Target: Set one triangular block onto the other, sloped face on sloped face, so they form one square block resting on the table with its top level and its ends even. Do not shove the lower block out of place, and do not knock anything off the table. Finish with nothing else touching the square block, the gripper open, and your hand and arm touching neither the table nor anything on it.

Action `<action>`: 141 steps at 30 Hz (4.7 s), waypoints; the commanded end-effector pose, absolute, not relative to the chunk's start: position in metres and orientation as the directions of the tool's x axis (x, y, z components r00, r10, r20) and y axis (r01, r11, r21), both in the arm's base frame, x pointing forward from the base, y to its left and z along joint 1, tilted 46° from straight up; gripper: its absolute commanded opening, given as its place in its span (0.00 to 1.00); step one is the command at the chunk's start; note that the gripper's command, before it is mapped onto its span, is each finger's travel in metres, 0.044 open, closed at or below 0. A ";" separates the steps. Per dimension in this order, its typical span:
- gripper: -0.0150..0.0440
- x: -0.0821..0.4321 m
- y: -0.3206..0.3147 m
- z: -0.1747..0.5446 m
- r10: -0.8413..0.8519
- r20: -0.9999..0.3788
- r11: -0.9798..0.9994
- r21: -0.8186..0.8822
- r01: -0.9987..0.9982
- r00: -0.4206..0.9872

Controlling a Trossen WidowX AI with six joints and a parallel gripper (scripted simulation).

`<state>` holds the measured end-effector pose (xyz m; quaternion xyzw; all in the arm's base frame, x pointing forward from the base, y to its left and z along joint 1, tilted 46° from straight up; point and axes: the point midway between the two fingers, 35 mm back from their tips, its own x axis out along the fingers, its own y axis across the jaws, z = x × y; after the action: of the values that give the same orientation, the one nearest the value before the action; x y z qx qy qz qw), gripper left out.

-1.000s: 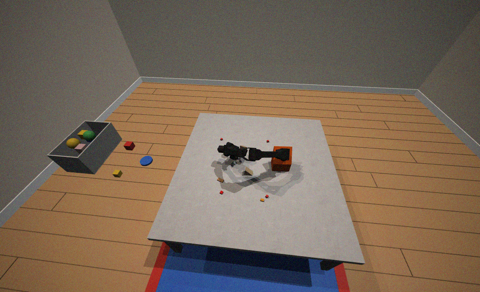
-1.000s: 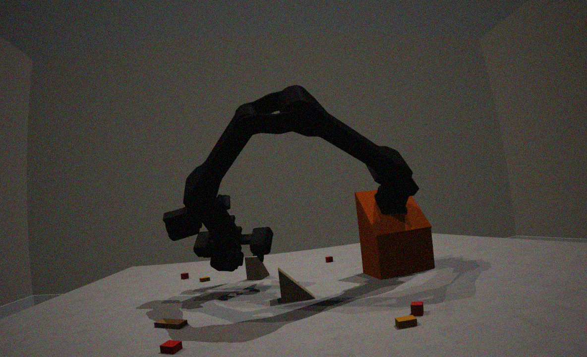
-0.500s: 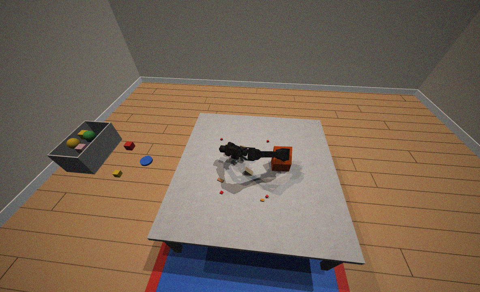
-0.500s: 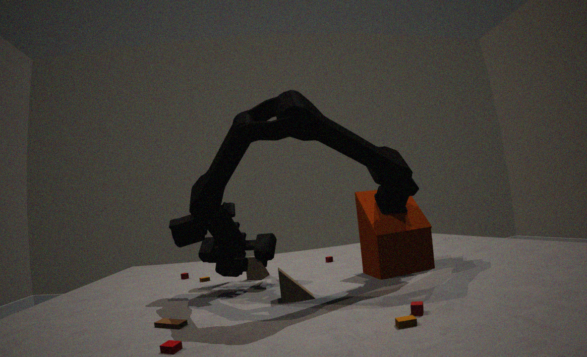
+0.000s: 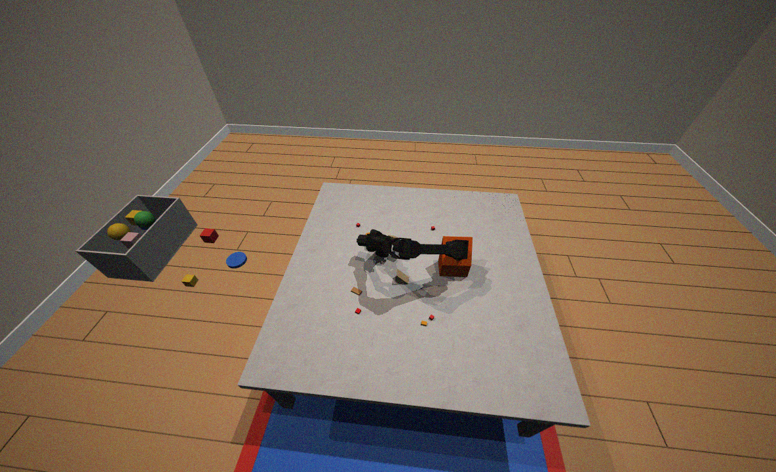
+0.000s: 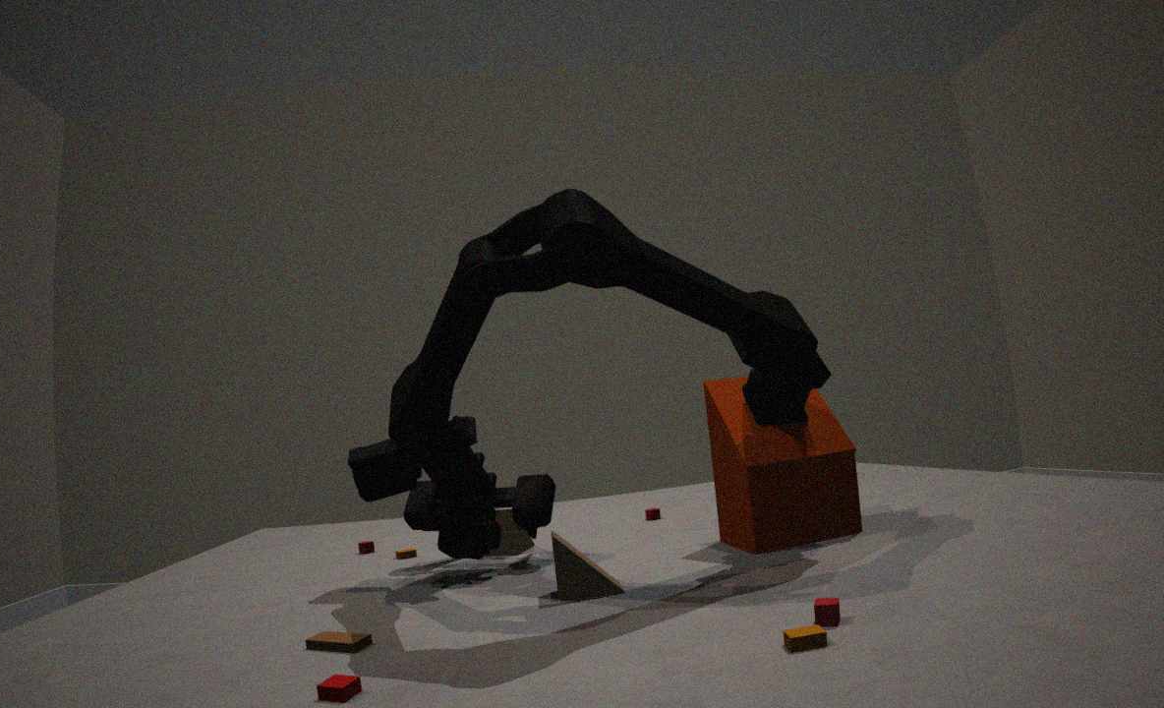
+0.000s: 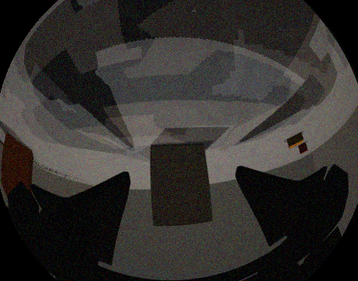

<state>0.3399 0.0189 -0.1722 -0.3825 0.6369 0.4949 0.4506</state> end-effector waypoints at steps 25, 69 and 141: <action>0.48 0.329 0.018 -0.189 -0.044 -0.948 0.212 0.300 -0.930 -0.316; 0.25 0.315 -0.046 -0.193 0.703 -0.709 0.225 0.297 -0.928 -0.057; 1.00 0.330 -0.046 -0.148 0.040 -0.950 0.227 0.311 -0.923 -0.311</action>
<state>0.3345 -0.0357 -0.1480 -0.3517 0.6096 0.5344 0.4680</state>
